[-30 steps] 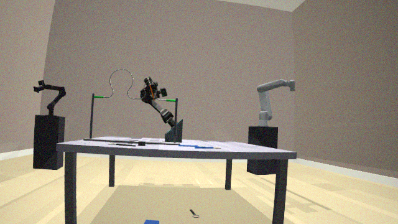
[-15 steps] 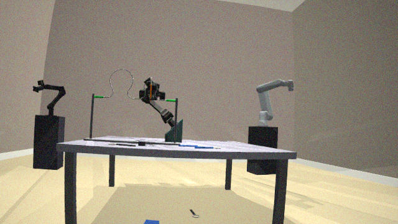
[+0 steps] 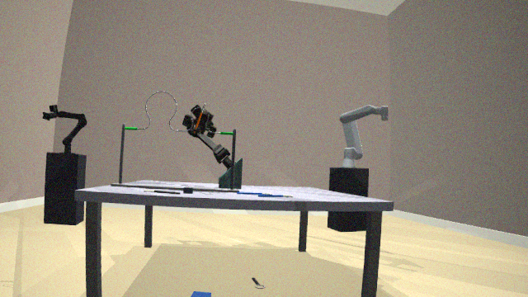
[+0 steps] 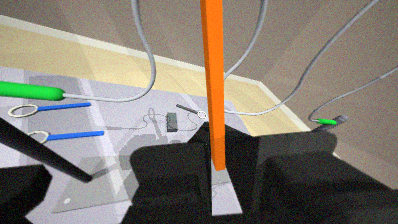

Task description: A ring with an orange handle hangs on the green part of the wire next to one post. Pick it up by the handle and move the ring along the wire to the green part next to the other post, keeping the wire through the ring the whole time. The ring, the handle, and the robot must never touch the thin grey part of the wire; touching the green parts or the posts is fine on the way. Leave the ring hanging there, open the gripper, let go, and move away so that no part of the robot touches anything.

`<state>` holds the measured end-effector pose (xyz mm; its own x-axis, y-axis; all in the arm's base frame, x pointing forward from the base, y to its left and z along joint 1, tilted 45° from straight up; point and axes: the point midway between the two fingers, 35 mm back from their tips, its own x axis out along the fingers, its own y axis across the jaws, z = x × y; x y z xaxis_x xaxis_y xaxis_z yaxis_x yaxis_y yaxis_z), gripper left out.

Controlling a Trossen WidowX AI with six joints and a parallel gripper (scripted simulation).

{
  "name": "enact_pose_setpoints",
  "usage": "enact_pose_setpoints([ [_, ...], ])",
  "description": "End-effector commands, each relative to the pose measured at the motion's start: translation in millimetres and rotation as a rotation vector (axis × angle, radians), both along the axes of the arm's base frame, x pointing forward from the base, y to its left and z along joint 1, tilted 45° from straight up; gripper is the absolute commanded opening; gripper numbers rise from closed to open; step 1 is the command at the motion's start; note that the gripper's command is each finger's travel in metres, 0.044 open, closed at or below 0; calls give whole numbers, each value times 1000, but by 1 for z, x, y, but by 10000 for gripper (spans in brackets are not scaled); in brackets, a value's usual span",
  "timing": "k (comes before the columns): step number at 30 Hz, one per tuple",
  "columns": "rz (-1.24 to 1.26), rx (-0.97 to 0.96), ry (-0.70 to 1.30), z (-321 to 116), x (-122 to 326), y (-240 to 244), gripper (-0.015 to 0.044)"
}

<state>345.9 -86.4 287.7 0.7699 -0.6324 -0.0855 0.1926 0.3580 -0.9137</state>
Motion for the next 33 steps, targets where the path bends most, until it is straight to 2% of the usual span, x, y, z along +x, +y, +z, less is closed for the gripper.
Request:
enact_pose_setpoints([
  [1, -6, -81, 16, 4, -2, -3, -150],
  [33, -15, -732, 135, 43, -3, -6, -150],
])
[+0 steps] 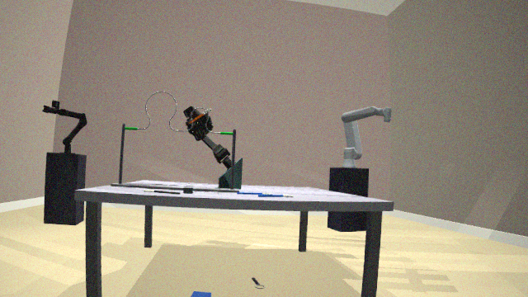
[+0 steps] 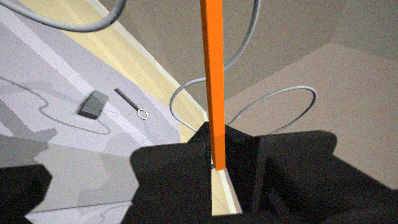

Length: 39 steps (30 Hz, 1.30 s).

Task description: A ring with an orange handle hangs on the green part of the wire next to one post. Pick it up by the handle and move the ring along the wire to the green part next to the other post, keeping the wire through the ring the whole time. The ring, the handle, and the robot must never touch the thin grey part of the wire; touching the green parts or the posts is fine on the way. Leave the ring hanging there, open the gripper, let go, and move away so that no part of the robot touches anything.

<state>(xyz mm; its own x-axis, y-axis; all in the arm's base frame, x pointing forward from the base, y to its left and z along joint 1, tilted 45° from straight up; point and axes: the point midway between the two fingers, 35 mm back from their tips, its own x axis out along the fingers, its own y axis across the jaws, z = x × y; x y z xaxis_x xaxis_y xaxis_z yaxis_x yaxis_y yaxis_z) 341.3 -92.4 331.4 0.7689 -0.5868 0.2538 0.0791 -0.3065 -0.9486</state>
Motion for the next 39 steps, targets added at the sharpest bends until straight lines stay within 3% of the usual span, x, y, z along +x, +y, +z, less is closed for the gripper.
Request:
enact_pose_setpoints([
  [1, -1, -68, 22, 1, 2, 1, -150],
  [39, -17, -781, 154, 33, 5, 22, -150],
])
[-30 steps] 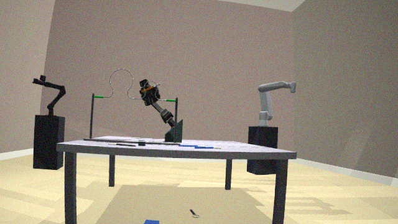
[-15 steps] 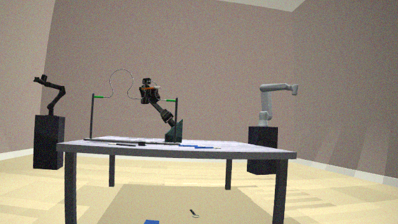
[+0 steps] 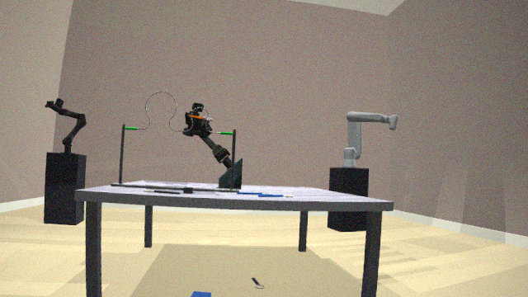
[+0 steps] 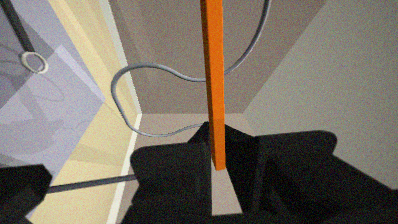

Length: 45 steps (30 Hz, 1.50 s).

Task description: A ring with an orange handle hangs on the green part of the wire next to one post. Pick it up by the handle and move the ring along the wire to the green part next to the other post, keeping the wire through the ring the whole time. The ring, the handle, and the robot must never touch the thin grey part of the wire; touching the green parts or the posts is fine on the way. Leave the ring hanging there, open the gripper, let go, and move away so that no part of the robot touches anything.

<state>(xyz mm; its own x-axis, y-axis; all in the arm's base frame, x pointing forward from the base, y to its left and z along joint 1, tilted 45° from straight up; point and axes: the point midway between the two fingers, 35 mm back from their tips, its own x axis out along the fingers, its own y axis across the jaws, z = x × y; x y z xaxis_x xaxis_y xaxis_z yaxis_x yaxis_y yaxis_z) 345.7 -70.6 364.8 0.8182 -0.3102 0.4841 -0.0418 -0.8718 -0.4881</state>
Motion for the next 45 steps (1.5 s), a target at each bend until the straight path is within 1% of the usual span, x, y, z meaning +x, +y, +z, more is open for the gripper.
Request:
enact_pose_setpoints([
  [1, -1, -41, 8, 0, 0, 0, -150],
  [9, -2, -49, 9, -2, -1, -7, -150],
  [20, 0, 73, -16, -14, -5, -26, -150],
  [35, 5, 393, -78, -50, -10, -59, -150],
  [45, 8, 586, -115, -75, -12, -73, -150],
])
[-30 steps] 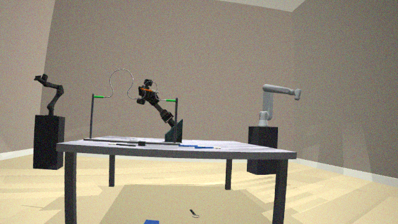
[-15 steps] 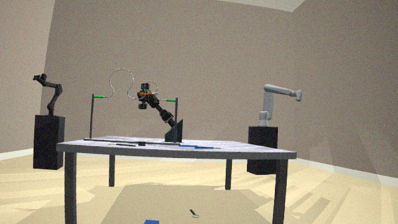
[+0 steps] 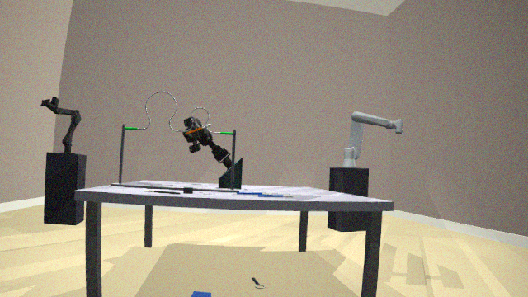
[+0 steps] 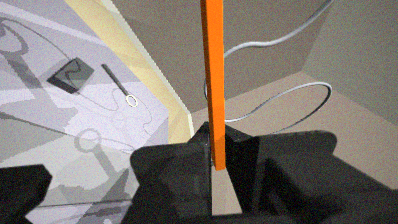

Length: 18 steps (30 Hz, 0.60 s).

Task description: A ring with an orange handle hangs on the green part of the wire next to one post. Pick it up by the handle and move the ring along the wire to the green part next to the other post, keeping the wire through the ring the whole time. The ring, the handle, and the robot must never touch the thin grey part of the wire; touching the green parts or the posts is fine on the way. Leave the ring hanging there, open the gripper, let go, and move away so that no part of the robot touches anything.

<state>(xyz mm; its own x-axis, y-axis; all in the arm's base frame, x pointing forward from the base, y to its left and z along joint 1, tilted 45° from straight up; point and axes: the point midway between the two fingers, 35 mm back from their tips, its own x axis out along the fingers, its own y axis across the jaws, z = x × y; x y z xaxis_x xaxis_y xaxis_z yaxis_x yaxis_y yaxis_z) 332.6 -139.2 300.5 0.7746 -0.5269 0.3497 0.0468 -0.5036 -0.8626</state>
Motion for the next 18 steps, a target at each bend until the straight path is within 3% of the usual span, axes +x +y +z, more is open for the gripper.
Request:
enact_pose_setpoints([
  [1, 4, 71, 0, -13, 1, -6, -150],
  [18, 90, 413, -46, -62, 8, -22, -150],
])
